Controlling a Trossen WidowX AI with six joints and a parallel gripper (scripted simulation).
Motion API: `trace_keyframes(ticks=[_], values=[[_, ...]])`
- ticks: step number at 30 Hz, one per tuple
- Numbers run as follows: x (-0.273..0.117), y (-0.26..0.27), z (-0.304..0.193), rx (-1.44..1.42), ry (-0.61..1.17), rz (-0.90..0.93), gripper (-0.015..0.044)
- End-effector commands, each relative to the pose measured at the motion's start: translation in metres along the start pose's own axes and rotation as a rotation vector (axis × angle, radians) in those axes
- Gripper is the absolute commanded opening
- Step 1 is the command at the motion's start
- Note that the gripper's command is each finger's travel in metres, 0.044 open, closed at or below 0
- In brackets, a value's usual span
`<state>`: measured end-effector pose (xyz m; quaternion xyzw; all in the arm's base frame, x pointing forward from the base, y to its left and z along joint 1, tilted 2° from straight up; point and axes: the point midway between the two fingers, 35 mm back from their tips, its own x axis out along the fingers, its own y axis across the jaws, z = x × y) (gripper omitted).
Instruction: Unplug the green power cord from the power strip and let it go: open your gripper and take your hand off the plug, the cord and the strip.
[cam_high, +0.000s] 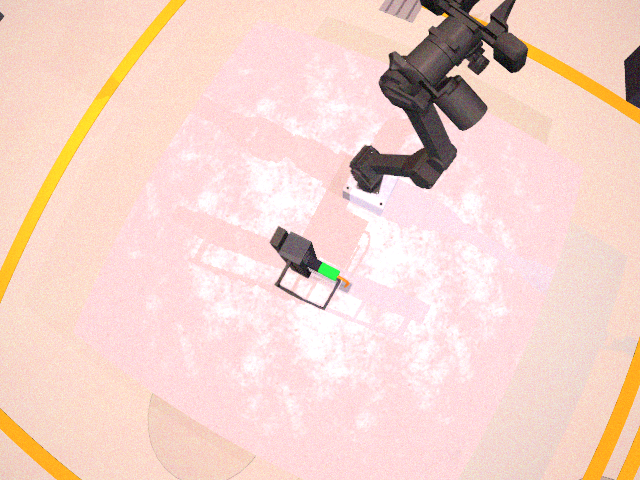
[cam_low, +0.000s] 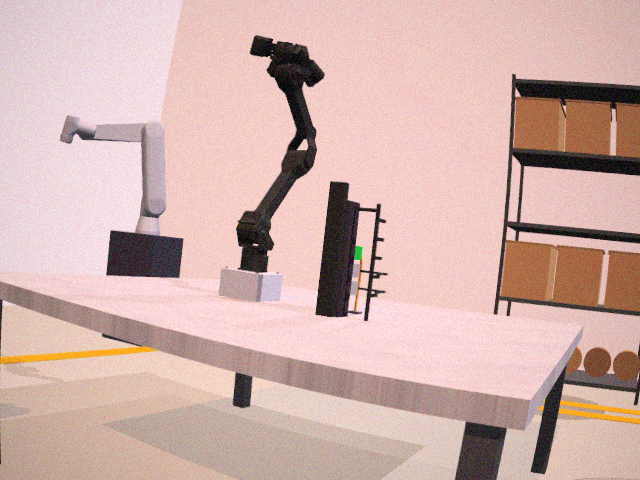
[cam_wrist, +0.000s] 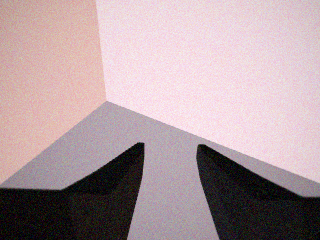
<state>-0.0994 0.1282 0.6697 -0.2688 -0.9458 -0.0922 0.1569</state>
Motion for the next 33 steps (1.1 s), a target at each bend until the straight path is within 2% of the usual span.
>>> trace_keyframes(ticks=[1, 8, 15, 24, 33], values=[[-0.004, -0.053, -0.021, -0.235, 0.119, -0.122, 0.0160], [-0.032, -0.129, -0.052, -0.550, 0.359, -0.281, 0.0160], [-0.089, -0.197, -0.078, -0.818, 0.675, -0.391, 0.0160], [-0.194, -0.251, -0.098, -1.047, 1.164, -0.434, 0.0160], [-0.322, -0.262, -0.096, -1.142, 1.721, -0.329, 0.0160]])
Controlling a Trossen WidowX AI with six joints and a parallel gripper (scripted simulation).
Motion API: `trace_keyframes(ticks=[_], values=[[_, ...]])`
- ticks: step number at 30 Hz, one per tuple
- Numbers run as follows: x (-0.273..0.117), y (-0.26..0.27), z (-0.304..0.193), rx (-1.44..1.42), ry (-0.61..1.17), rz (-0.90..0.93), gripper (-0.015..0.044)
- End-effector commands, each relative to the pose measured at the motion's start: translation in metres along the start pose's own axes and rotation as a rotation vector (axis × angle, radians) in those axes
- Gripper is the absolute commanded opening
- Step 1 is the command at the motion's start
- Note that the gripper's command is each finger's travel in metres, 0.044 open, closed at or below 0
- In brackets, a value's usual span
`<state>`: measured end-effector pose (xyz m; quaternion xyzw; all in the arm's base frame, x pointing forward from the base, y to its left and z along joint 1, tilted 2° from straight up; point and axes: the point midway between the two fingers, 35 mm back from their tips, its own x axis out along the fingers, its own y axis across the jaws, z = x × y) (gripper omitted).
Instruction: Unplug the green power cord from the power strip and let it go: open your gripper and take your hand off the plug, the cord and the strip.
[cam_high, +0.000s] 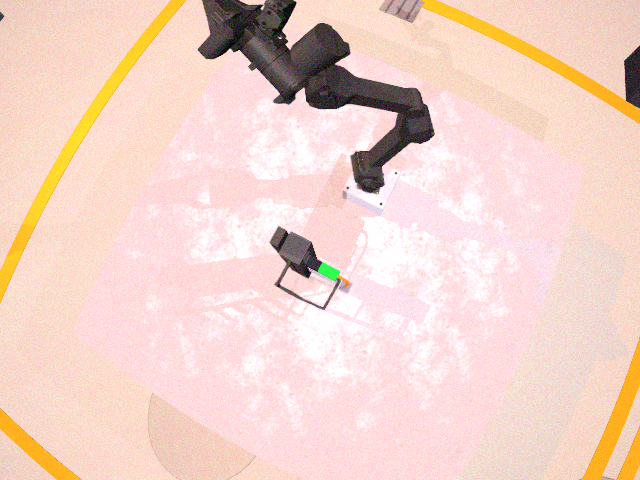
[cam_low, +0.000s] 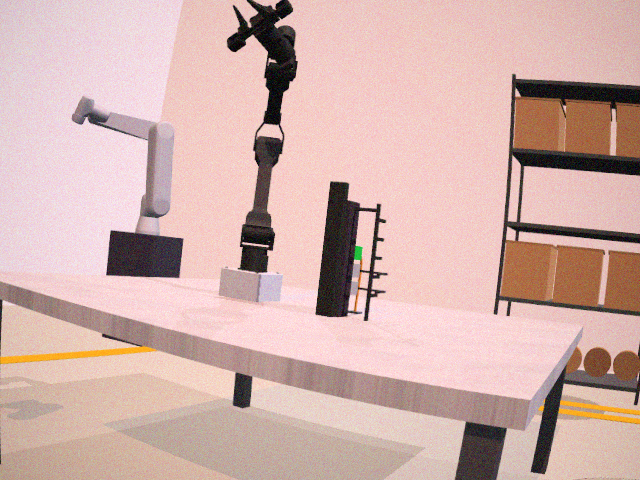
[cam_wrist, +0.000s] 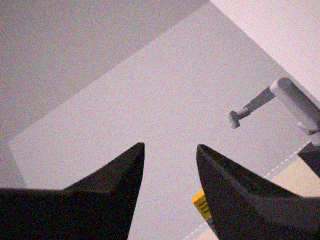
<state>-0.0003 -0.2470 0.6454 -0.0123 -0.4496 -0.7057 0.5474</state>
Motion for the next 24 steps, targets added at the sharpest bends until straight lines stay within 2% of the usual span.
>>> trace_keyframes(ticks=[1, 5, 10, 17, 24], values=[[-0.014, 0.026, -0.062, -0.174, 0.199, 0.123, 0.0160], [-0.037, 0.046, -0.114, -0.344, 0.358, 0.257, 0.0160], [-0.085, 0.069, -0.179, -0.571, 0.548, 0.485, 0.0160], [-0.174, 0.092, -0.251, -0.839, 0.748, 0.848, 0.0160], [-0.278, 0.097, -0.297, -1.059, 0.869, 1.243, 0.0160]])
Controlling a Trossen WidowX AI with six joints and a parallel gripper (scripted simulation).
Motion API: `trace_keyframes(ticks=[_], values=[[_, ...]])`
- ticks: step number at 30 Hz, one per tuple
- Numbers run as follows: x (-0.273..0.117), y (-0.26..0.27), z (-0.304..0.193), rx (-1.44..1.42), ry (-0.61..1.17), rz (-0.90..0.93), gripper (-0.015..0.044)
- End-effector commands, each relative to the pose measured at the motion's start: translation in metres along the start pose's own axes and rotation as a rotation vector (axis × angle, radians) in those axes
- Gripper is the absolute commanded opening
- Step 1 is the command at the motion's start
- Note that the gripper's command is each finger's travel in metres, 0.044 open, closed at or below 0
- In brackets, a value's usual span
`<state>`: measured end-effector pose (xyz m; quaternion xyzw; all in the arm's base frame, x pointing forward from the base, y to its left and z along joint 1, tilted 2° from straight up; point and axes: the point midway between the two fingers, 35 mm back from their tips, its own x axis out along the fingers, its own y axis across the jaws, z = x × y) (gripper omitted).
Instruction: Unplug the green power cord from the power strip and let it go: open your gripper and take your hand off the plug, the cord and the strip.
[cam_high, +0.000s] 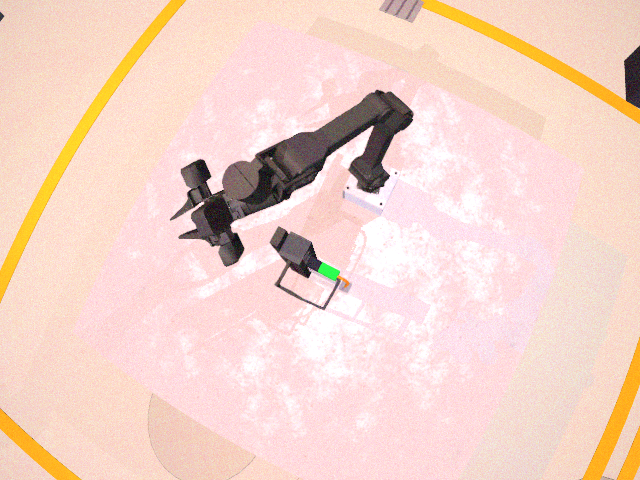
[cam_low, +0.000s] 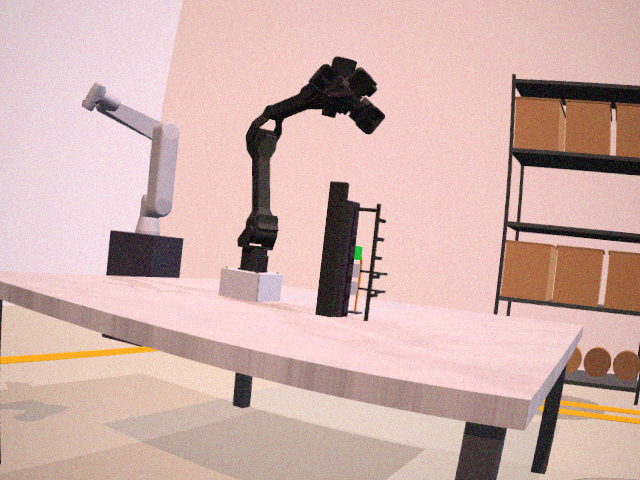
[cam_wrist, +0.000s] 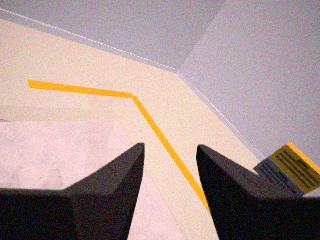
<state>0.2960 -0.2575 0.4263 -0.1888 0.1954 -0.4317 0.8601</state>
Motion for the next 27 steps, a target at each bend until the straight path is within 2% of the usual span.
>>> trace_keyframes(ticks=[1, 9, 15, 21, 27], values=[[-0.001, 0.072, -0.016, -0.212, 0.049, 0.216, 0.0160], [-0.028, 0.177, -0.053, -0.560, 0.089, 0.557, 0.0160], [-0.051, 0.222, -0.075, -0.758, 0.088, 0.740, 0.0160], [-0.099, 0.275, -0.122, -1.077, 0.088, 1.041, 0.0160], [-0.168, 0.293, -0.189, -1.422, 0.154, 1.428, 0.0160]])
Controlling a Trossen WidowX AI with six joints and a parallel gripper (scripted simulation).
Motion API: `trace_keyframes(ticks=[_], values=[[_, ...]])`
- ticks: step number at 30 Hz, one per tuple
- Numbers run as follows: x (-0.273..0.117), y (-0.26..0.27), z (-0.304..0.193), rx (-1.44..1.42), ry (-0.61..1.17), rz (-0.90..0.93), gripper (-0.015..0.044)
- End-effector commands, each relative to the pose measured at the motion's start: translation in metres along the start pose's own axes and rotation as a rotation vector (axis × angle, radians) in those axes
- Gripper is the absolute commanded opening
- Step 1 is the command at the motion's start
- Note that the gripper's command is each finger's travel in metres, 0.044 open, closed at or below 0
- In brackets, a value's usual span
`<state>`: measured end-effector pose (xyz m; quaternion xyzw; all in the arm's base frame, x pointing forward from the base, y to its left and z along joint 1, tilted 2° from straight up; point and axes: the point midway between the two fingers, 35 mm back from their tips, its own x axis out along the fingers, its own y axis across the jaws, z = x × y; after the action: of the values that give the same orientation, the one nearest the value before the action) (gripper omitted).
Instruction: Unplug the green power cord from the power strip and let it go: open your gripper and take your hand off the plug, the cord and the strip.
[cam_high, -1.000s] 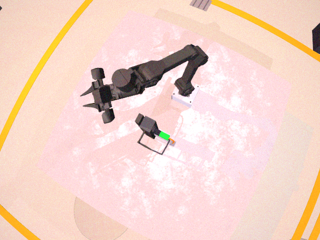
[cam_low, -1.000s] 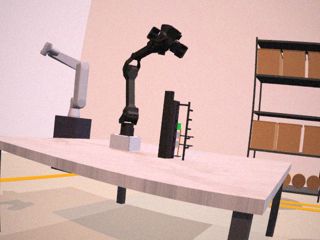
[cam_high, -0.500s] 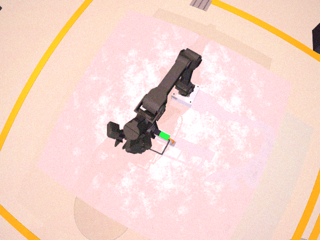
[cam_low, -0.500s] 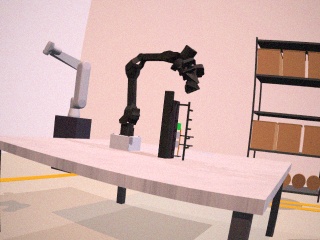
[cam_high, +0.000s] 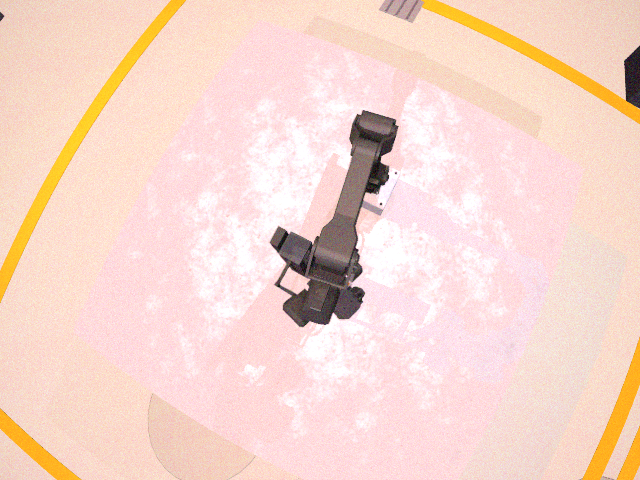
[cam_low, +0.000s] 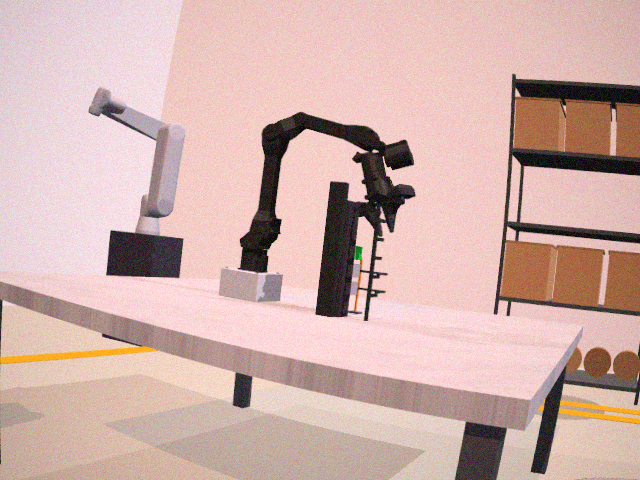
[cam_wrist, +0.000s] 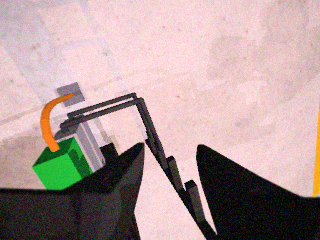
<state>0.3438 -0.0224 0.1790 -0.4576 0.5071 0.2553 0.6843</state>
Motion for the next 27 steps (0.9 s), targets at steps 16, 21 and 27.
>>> trace_keyframes(ticks=[16, 21, 27], values=[[0.011, 0.078, 0.011, -0.308, 0.012, 0.339, 0.0160], [0.011, 0.076, 0.005, -0.308, 0.013, 0.339, 0.0160], [0.011, 0.074, -0.004, -0.308, 0.013, 0.339, 0.0160]])
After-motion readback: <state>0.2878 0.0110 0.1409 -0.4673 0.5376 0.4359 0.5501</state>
